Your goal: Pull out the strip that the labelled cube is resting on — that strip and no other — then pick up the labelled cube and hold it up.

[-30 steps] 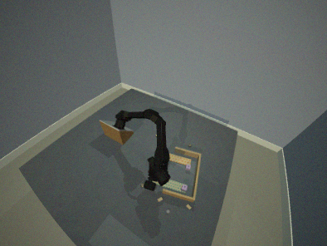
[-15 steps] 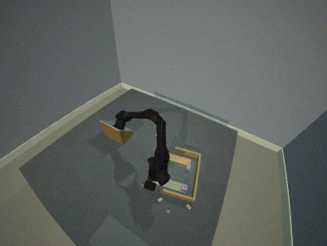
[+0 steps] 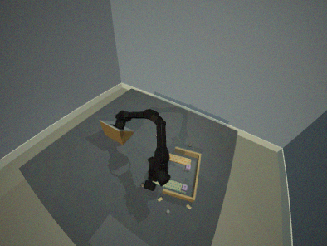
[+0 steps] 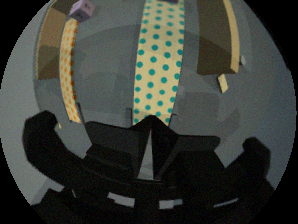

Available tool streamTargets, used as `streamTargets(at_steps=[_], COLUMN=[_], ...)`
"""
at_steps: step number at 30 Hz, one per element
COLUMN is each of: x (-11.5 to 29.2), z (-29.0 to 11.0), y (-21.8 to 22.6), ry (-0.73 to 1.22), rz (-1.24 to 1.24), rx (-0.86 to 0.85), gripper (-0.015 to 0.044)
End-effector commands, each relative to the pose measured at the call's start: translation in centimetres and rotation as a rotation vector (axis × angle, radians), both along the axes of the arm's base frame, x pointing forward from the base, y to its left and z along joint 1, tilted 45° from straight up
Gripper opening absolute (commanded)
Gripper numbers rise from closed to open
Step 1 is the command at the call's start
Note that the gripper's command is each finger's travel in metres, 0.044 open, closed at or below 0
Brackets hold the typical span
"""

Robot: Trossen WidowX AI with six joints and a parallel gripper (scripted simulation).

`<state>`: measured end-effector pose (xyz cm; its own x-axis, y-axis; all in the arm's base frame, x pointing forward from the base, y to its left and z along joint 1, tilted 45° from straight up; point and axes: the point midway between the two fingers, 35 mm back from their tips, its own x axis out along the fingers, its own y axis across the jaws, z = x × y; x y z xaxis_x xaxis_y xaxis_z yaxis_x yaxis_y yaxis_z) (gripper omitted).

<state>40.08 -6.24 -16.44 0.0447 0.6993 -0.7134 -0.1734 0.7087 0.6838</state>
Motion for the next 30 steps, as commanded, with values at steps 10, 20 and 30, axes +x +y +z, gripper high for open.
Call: streamTargets(at_steps=[10,20,30], x=[0.2,-0.7,-2.2], z=[-0.3,-0.6,-0.9], y=[0.4,0.3,0.1], ry=[0.0,0.0,0.001], rz=[0.002,0.002,0.002], rx=[0.005,0.005,0.004], gripper=[0.0,0.0,0.0])
